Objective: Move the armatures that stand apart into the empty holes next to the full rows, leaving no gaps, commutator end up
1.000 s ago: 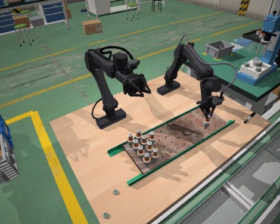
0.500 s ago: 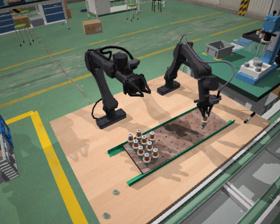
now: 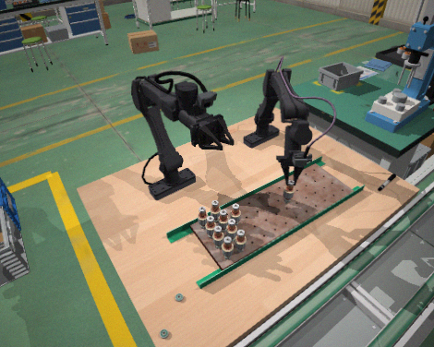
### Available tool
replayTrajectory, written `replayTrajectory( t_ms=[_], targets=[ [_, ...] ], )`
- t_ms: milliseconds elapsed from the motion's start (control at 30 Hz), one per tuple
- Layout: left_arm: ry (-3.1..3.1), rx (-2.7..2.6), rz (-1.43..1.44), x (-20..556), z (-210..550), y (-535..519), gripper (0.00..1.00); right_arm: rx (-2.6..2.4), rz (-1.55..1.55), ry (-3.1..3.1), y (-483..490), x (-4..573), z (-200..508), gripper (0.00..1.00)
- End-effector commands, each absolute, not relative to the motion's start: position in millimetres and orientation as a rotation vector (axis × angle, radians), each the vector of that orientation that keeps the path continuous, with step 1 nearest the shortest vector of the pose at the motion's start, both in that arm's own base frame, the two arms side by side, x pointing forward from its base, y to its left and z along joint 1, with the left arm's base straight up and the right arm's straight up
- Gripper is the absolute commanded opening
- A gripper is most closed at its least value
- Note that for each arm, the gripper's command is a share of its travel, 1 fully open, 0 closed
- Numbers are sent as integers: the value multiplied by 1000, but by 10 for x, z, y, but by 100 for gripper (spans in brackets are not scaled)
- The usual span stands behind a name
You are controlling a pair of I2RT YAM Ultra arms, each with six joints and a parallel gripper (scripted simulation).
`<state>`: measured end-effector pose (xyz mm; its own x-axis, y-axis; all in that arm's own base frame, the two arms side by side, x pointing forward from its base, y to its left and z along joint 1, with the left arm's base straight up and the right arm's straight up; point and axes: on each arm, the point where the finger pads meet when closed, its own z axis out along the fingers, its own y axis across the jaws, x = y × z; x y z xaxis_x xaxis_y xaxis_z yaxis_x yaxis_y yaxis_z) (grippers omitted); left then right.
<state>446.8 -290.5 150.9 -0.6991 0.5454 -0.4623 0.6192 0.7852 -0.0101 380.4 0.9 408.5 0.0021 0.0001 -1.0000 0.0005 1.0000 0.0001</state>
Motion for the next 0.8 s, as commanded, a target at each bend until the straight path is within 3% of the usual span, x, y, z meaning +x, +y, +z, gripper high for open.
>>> replayTrajectory(
  t_ms=[0, 767],
  targets=[
    [2424, 914, -266, 4537, 1839, -3114, 1, -23, 14, 1575, 83, 3787, 4097, 37],
    [2221, 1401, -403, 3469, 2078, -4278, 1, -23, 14, 1575, 83, 3787, 4097, 37]
  ],
)
